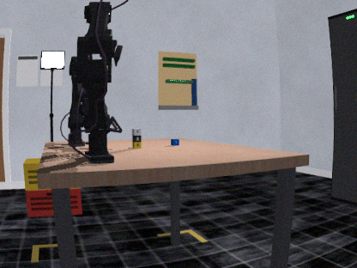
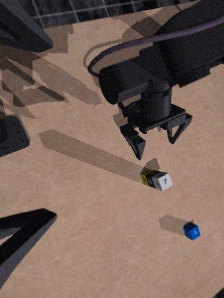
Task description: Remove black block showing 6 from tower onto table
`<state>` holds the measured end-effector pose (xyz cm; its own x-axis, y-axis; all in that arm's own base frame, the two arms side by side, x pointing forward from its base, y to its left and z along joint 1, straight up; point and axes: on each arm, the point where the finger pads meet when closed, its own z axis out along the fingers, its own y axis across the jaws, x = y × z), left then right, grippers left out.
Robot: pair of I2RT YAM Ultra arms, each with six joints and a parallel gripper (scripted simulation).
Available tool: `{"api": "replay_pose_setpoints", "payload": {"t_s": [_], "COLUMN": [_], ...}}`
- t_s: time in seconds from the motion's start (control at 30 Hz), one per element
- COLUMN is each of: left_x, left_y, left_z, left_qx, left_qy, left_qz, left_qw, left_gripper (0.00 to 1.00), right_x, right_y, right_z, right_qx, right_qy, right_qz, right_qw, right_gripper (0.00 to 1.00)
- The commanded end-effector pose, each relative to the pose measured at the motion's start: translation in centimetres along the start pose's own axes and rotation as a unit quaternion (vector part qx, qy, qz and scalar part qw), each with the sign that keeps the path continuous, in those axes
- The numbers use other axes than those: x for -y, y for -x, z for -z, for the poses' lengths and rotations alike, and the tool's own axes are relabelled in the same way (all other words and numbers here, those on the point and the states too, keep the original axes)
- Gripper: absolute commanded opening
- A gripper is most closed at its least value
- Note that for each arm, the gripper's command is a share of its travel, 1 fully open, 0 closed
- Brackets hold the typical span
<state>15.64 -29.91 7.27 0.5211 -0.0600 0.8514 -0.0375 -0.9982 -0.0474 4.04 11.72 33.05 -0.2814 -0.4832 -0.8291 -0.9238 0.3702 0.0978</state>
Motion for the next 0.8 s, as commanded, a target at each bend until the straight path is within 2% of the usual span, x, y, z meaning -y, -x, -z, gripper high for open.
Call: {"api": "replay_pose_setpoints", "payload": {"t_s": [0.0, 0.03, 0.17, 0.27, 0.43, 0.5, 0.77], "left_x": [-0.2, -0.2, -0.4, -0.8, -1.5, -1.5, -2.7], "left_y": [-0.7, -0.7, -0.1, 0.4, -0.2, -0.2, -1.5], "left_z": [0.3, 0.3, 0.2, -0.5, -1.2, -1.2, -2.2], "left_qx": [-0.013, -0.013, 0.026, 0.081, 0.135, 0.135, 0.227], "left_qy": [0.003, 0.003, -0.001, -0.022, -0.049, -0.049, -0.107], "left_qz": [0.007, 0.007, 0.050, 0.116, 0.200, 0.200, 0.352], "left_qw": [1.000, 1.000, 0.998, 0.990, 0.969, 0.969, 0.902], "left_gripper": [1.00, 1.00, 0.55, 0.55, 0.55, 0.55, 0.55], "right_x": [0.0, 0.0, 0.0, 0.0, 0.0, 0.0, 0.0], "right_y": [0.7, 0.7, 0.7, 0.7, 0.7, 0.7, 0.7], "right_z": [1.0, 1.0, 1.0, 1.0, 1.0, 1.0, 1.0], "right_qx": [0.019, 0.019, 0.019, 0.019, 0.019, 0.019, 0.019], "right_qy": [0.004, 0.004, 0.004, 0.004, 0.004, 0.004, 0.004], "right_qz": [-0.001, -0.001, -0.001, -0.001, -0.001, -0.001, -0.001], "right_qw": [1.000, 1.000, 1.000, 1.000, 1.000, 1.000, 1.000], "right_gripper": [1.00, 1.00, 1.00, 1.00, 1.00, 1.00, 1.00]}}
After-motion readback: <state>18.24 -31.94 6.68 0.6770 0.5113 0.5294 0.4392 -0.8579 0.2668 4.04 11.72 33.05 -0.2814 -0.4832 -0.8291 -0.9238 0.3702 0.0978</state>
